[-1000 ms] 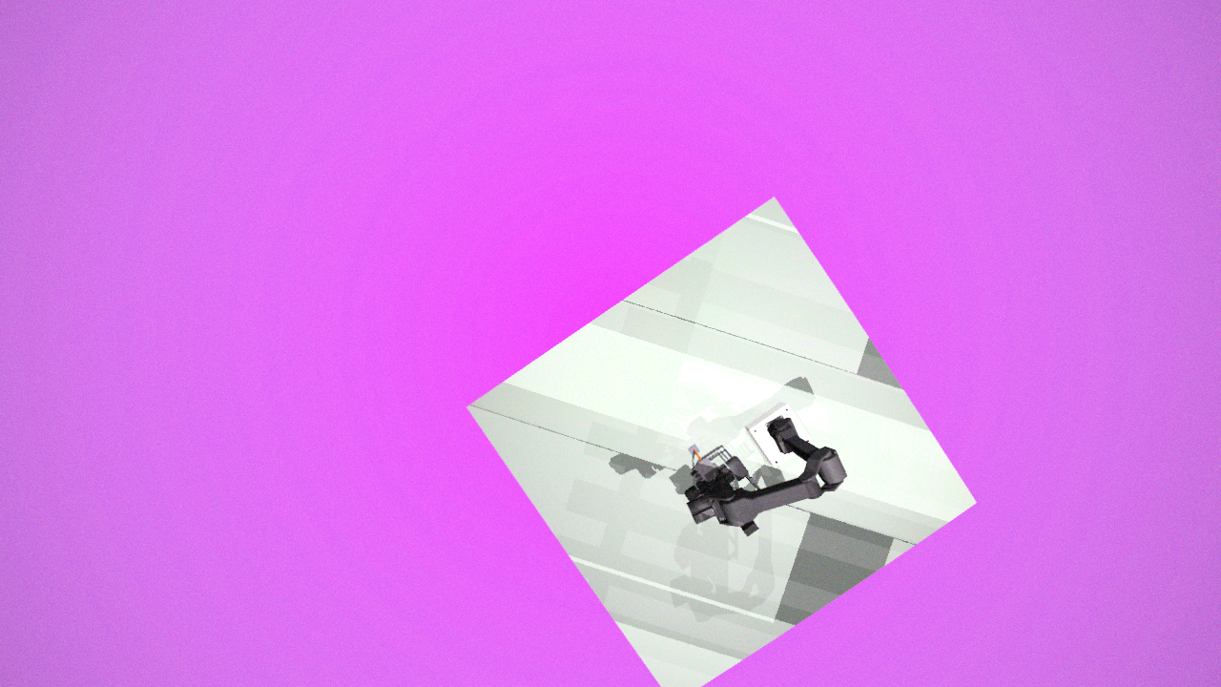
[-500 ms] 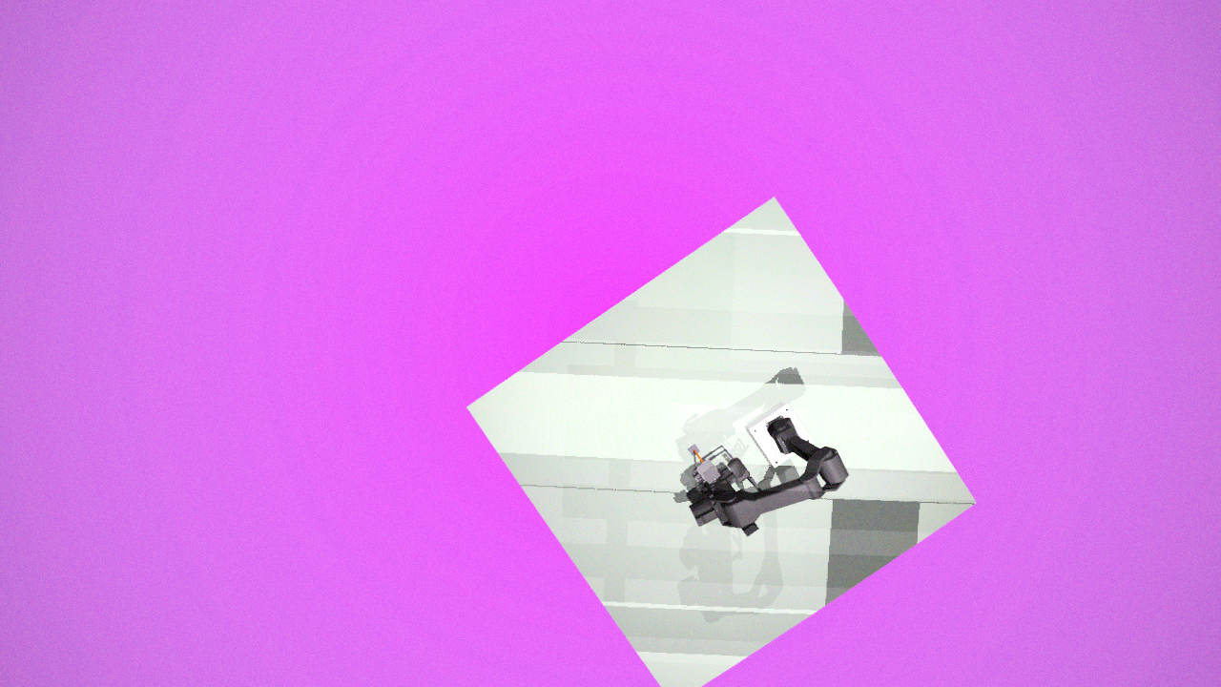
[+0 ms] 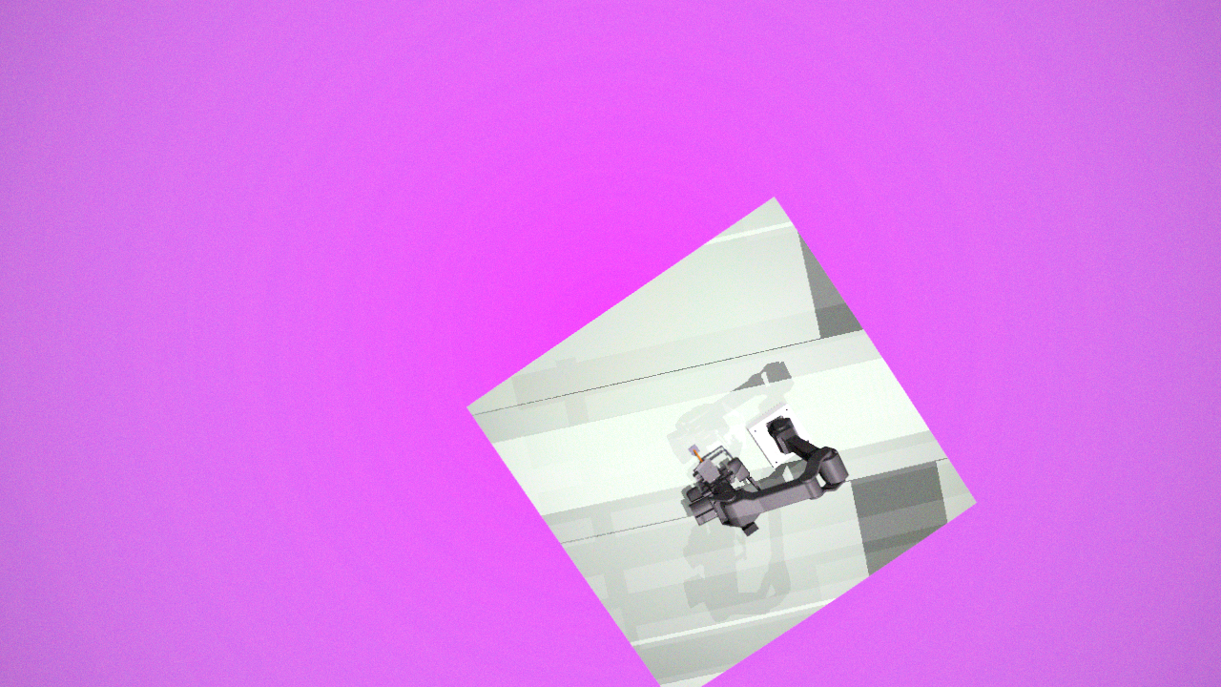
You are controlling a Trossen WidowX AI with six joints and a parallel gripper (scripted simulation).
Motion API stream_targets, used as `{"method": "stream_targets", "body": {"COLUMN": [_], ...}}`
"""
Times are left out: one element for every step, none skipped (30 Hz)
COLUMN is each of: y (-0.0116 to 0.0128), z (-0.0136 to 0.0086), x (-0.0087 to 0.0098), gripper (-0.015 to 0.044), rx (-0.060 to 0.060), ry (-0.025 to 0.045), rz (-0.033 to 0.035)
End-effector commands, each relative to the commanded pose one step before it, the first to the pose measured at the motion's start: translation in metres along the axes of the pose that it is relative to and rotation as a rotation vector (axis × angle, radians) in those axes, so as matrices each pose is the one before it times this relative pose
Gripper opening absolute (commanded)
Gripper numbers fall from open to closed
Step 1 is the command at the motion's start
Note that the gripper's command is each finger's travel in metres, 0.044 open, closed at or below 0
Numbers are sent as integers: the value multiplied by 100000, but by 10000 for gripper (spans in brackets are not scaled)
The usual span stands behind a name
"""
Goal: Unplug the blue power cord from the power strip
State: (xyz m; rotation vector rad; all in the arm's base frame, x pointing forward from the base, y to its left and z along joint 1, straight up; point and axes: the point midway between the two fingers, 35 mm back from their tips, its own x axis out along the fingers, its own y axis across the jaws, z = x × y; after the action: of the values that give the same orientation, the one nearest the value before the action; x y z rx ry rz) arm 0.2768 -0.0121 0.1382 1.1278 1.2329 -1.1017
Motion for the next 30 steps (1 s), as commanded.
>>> {"method": "stream_targets", "body": {"y": [33, 3, 7, 10, 13, 15, 17, 18, 17, 16, 15, 14, 13, 12, 10, 9, 8, 6, 5, 3, 2, 0, -2, -4, -6, -8, -10, -12, -14, -16], "z": [-5, 25, 51, 75, 100, 124, 146, 155, 156, 157, 157, 157, 158, 158, 159, 159, 159, 160, 160, 160, 161, 161, 162, 162, 162, 163, 157, 157, 158, 158], "x": [-28, 0, 0, -1, -1, -1, -1, -1, -2, -2, -2, -2, -3, -3, -4, -5, -6, -7, -8, -9, -10, -11, -13, -14, -16, -17, -18, -20, -22, -24], "gripper": [2, 0, 0, 0, 0, 0, 0, 0, 0, 0, 0, 0, 0, 0, 0, 0, 0, 0, 0, 0, 0, 0, 0, 0, 0, 0, 0, 0, 0, 0], "rx": [-139, 2, 4, 6, 7, 9, 11, 11, 11, 11, 11, 11, 11, 11, 11, 11, 11, 11, 11, 11, 11, 11, 11, 11, 11, 11, 11, 11, 11, 11], "ry": [15, -2, -3, -5, -6, -7, -9, -9, -9, -9, -9, -10, -10, -10, -10, -10, -10, -10, -10, -10, -10, -10, -10, -10, -10, -10, -10, -10, -10, -10], "rz": [138, 0, 0, 0, 0, 0, 0, 0, 0, -1, -1, -1, -1, -1, -1, -1, -1, -1, -1, -1, -1, -1, -1, -1, -1, -1, -2, -2, -2, -2]}}
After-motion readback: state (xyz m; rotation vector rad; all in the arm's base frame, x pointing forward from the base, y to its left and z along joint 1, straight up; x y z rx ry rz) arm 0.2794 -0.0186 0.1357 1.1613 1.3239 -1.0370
